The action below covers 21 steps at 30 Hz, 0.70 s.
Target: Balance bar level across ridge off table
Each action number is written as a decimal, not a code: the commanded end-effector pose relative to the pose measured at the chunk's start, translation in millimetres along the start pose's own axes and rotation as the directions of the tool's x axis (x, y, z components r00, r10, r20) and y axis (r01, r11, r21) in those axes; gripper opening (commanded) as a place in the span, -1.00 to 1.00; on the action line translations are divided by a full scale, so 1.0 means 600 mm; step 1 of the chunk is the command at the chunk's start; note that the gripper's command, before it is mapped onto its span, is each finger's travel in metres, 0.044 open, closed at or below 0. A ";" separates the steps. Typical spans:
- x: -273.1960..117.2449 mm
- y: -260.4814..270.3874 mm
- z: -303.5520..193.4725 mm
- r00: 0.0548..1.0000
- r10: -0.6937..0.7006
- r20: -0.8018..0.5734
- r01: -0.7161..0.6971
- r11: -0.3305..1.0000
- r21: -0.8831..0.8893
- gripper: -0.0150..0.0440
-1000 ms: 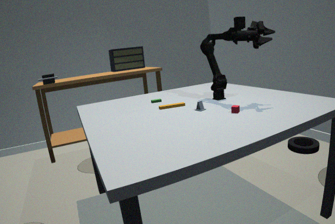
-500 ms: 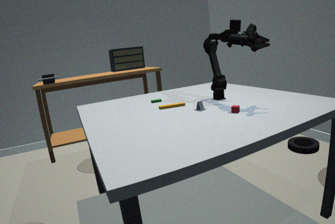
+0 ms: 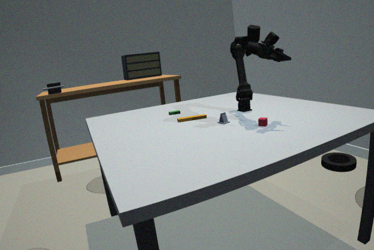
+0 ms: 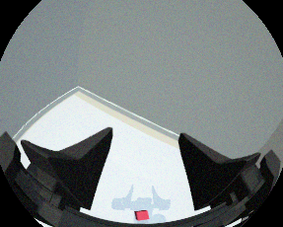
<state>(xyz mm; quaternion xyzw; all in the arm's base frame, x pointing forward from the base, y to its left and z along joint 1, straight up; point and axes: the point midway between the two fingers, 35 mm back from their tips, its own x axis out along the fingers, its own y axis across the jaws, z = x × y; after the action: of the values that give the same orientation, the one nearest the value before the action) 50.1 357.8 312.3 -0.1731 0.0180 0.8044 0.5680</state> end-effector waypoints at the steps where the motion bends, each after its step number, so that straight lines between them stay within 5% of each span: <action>1: -0.009 -0.034 -0.027 0.996 -0.062 -0.058 0.065 0.996 0.068 0.58; 21: -0.108 -0.178 -0.182 0.878 -0.296 -0.378 0.433 0.826 0.360 0.58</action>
<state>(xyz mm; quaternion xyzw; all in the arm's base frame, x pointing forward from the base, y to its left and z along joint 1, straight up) 180.0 321.7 254.8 -0.1694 0.2220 0.6452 0.7111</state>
